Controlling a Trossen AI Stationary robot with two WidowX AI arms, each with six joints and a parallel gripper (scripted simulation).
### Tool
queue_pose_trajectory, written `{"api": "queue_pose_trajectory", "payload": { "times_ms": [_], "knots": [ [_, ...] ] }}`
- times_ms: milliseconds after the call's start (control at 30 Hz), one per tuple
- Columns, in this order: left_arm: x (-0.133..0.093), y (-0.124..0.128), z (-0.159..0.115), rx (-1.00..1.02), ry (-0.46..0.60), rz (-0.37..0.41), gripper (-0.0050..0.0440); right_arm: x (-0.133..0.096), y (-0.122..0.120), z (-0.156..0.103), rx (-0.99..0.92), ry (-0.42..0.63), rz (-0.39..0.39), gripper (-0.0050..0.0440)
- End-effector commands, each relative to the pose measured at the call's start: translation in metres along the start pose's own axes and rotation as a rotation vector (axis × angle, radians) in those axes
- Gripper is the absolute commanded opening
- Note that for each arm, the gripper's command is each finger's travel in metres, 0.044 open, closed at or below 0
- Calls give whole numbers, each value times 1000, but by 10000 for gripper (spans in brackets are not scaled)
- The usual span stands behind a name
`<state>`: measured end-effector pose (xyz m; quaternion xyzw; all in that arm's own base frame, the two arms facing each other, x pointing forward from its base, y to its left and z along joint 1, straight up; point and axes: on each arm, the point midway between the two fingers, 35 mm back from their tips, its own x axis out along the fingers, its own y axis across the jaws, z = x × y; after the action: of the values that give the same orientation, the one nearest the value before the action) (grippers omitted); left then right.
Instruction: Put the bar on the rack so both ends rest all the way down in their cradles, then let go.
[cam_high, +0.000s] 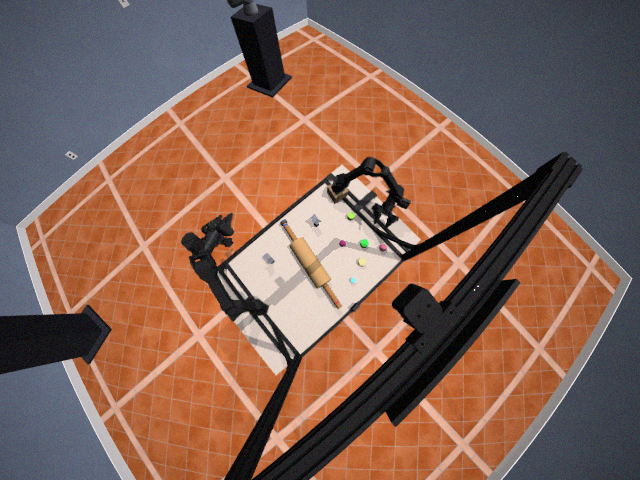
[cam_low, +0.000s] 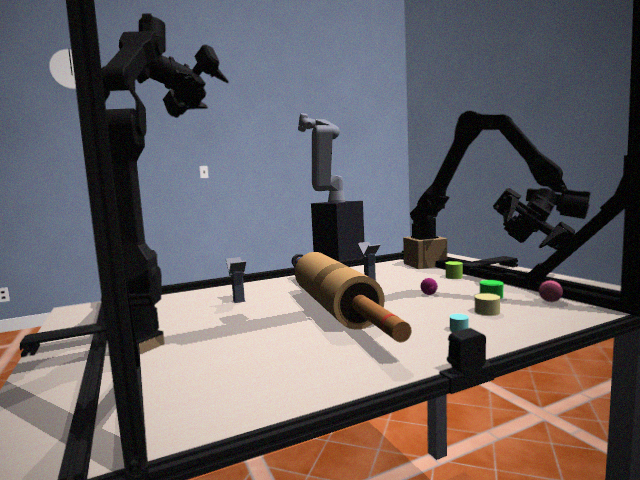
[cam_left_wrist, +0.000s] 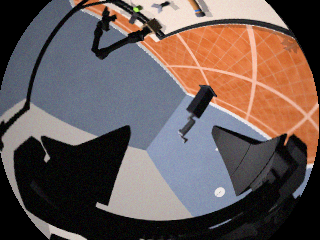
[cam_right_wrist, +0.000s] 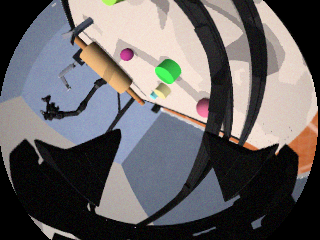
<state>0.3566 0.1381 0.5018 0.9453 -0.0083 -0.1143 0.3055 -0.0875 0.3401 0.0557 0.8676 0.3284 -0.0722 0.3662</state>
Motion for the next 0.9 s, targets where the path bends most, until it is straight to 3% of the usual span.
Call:
{"api": "queue_pose_trajectory", "payload": {
  "times_ms": [0,867],
  "knots": [
    [0,0,0,0,0,0,440,0,0,0,1,0,-1,440],
    [1,0,1,-12,-4,1,440,1,1,0,5,-5,2,440]
  ]
}}
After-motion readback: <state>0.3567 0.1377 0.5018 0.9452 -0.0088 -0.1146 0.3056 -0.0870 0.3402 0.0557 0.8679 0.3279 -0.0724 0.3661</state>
